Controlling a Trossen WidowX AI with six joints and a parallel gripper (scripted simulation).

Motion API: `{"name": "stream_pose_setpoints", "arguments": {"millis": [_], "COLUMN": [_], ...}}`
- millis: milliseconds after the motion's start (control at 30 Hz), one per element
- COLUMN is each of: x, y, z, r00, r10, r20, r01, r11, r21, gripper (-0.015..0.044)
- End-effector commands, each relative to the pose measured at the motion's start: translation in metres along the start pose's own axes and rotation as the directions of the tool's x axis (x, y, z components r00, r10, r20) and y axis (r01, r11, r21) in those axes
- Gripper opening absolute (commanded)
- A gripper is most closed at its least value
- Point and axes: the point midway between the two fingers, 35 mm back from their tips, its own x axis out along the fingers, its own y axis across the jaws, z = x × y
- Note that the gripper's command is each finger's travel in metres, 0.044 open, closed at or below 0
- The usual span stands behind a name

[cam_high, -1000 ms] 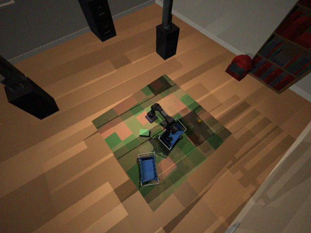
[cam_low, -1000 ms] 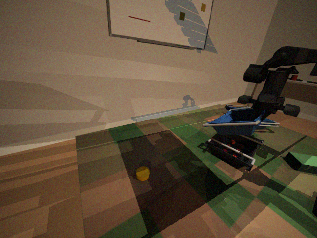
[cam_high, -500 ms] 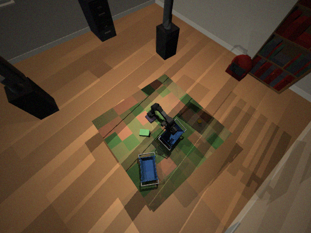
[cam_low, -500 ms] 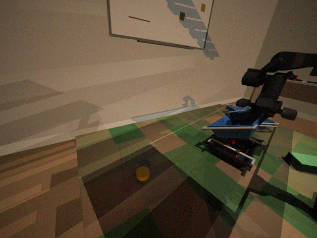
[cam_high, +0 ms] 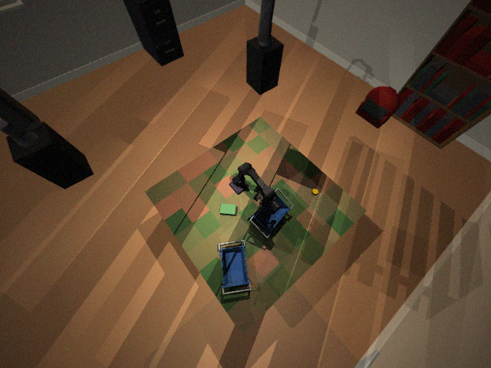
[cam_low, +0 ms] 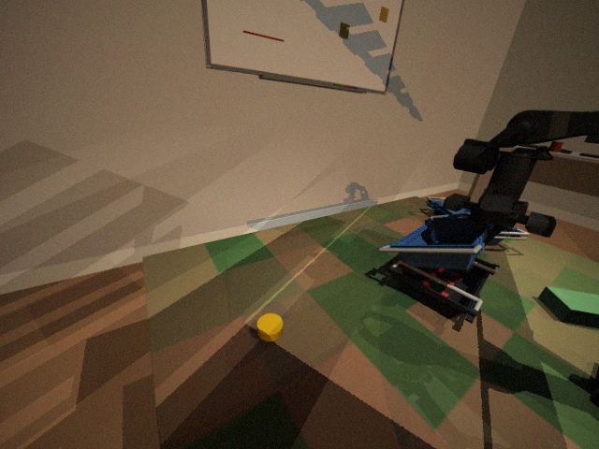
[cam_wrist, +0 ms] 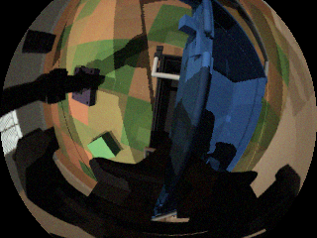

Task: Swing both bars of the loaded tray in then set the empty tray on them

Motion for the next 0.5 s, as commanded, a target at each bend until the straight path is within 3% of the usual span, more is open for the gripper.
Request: {"name": "stream_pose_setpoints", "arguments": {"millis": [0,467], "x": [-0.002,0.011], "y": [-0.001,0.002], "z": [0.0,0.0], "r00": [1.0,1.0], "r10": [-0.029,-0.029], "r20": [-0.006,-0.006], "r01": [0.029,0.029], "r11": [1.0,1.0], "r21": [-0.004,-0.004], "gripper": [0.0,0.0]}}
